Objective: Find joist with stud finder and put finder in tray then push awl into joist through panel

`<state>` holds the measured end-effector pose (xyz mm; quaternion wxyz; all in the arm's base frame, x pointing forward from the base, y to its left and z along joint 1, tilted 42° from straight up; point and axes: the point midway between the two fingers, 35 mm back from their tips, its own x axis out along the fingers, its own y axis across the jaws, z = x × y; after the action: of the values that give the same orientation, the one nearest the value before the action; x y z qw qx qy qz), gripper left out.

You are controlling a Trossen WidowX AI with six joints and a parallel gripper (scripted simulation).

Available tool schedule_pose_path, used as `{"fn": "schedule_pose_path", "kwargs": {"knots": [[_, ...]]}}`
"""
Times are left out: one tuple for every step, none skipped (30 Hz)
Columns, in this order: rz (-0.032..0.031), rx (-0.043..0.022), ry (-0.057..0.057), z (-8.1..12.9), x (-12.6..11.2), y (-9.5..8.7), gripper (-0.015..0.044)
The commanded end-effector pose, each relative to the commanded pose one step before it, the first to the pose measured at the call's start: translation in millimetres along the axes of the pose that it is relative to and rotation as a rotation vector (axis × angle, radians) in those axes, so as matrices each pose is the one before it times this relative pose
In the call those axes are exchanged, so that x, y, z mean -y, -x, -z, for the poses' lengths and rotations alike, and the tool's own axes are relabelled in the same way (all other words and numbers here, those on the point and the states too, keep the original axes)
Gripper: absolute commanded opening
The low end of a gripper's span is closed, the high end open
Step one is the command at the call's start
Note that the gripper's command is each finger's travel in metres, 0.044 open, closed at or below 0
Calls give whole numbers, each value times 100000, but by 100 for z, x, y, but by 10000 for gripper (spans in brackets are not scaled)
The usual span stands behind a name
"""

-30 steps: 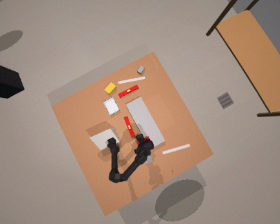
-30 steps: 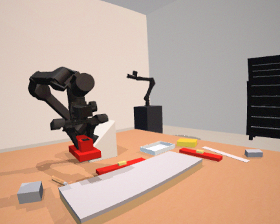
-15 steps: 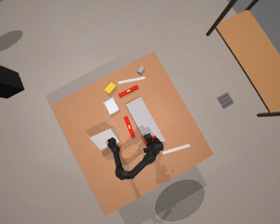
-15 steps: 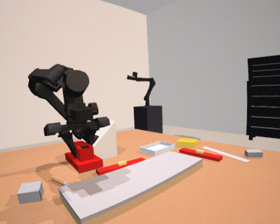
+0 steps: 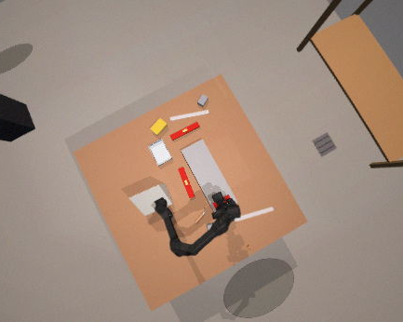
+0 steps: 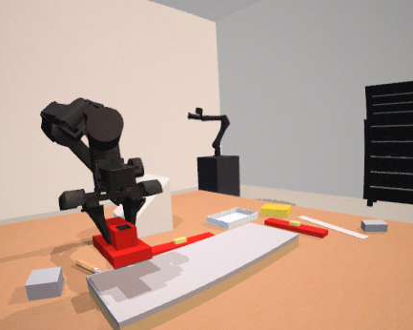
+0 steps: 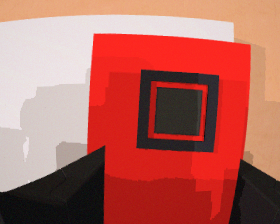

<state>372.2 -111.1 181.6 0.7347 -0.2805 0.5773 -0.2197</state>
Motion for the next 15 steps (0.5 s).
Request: {"fn": "schedule_pose_path", "kwargs": {"knots": [[-732, 376, 739, 29, -262, -514, 0], [-1, -1, -3, 36, 0, -162, 0], [-1, -1, -2, 37, 0, -162, 0], [0, -1, -2, 38, 1, -162, 0], [1, 0, -2, 39, 1, -162, 0], [2, 0, -1, 40, 1, -161, 0], [3, 0, -1, 41, 1, -161, 0], [4, 1, -1, 42, 1, -161, 0], [5, 1, -1, 42, 1, -160, 0], [6, 1, 0, 43, 1, -160, 0], [6, 1, 0, 44, 2, -160, 0], [7, 2, 0, 45, 2, -159, 0], [8, 2, 1, 46, 2, -159, 0], [9, 2, 1, 47, 2, -159, 0], [10, 2, 1, 48, 2, -158, 0]]}}
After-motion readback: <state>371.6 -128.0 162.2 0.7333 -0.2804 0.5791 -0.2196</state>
